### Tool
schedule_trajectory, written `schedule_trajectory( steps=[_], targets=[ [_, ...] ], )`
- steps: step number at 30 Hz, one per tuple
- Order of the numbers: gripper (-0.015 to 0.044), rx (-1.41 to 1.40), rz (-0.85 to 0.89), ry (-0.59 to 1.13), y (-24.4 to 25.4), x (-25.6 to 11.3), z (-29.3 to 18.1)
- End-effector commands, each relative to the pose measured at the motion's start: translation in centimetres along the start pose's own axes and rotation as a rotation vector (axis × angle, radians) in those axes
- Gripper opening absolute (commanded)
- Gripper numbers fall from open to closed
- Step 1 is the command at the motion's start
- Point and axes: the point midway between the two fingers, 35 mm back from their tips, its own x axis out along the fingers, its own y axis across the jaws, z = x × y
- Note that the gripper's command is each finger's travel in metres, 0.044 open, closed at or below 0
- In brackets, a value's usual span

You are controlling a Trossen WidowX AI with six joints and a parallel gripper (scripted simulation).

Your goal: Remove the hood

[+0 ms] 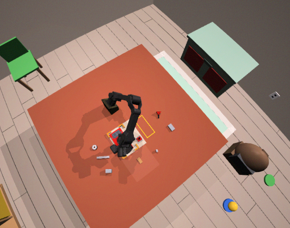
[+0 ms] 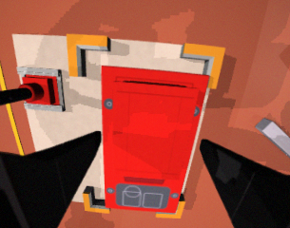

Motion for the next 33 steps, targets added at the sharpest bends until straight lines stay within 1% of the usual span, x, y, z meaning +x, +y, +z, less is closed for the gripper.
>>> schedule_trajectory(
  steps=[1, 33],
  targets=[
    [0.0440, 0.007, 0.005, 0.002, 0.0, 0.3, -0.1],
    [0.0440, 0.007, 0.005, 0.002, 0.0, 1.8, -0.1]
  ],
)
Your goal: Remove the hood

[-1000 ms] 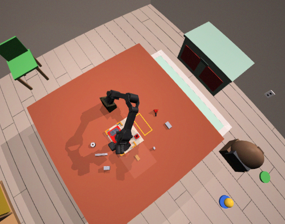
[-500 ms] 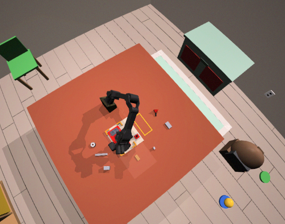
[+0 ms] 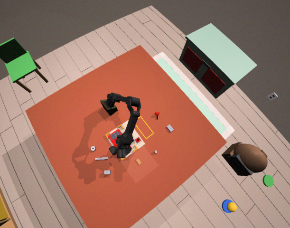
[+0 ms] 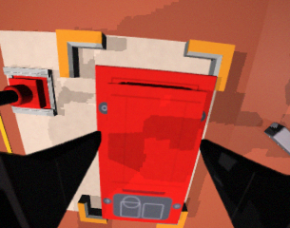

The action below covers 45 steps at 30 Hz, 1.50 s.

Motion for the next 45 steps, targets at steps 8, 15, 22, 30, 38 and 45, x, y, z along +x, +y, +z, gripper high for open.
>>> schedule_trajectory(
  steps=[8, 15, 22, 30, 38, 45],
  targets=[
    [0.0387, 0.000, 0.000, 0.000, 0.0, 0.3, 0.0],
    [0.0302, 0.000, 0.000, 0.000, 0.0, 0.3, 0.0],
    [0.0196, 0.000, 0.000, 0.000, 0.0, 0.2, 0.0],
    [0.0000, 0.000, 0.000, 0.000, 0.0, -0.3, 0.0],
    [0.0000, 0.000, 0.000, 0.000, 0.0, -0.8, 0.0],
    [0.0000, 0.001, 0.000, 0.000, 0.0, -1.2, 0.0]
  ],
)
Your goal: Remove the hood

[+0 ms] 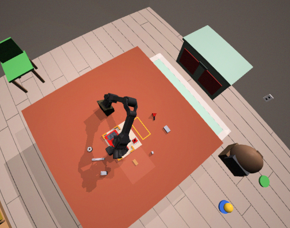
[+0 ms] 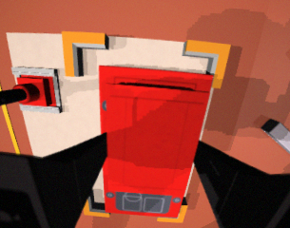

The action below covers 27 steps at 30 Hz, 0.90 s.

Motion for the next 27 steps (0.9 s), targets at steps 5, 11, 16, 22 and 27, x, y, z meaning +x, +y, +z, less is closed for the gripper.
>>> schedule_trajectory(
  steps=[5, 11, 16, 22, 27],
  targets=[
    [0.0000, -0.006, -0.006, -0.004, -0.1, -0.8, 0.1],
    [0.0000, -0.006, -0.006, -0.004, 0.0, -1.2, 0.1],
    [0.0000, -0.006, -0.006, -0.004, 0.0, -1.5, 0.1],
    [0.0000, -0.005, -0.006, -0.004, -0.1, -2.1, 0.1],
    [0.0000, -0.005, -0.007, -0.003, -0.1, -4.0, 0.1]
  ],
)
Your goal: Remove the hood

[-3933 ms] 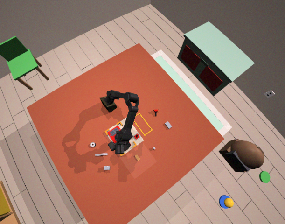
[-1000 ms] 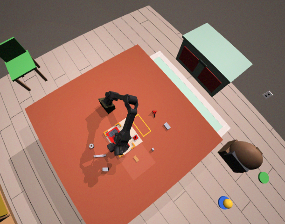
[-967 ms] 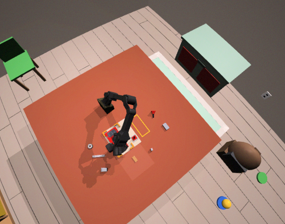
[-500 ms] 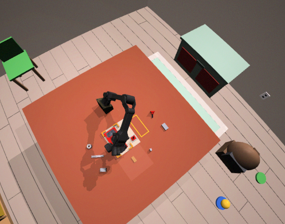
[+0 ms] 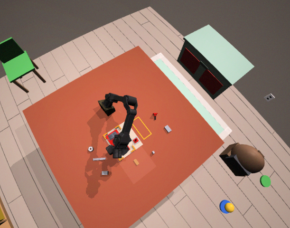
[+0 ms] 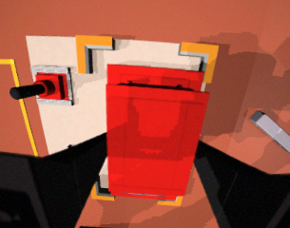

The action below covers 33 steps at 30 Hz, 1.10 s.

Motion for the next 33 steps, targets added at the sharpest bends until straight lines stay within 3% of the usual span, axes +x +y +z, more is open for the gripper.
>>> schedule_trajectory(
  steps=[1, 5, 9, 33],
  targets=[
    [0.0000, -0.009, -0.011, -0.014, -0.1, -2.1, 0.3],
    [0.0000, -0.009, -0.011, -0.013, -0.1, -3.7, 0.2],
    [0.0000, 0.002, -0.004, -0.009, 0.1, -2.9, 0.1],
    [0.0000, 0.002, -0.022, -0.013, 10.7, -3.7, 0.6]
  ],
)
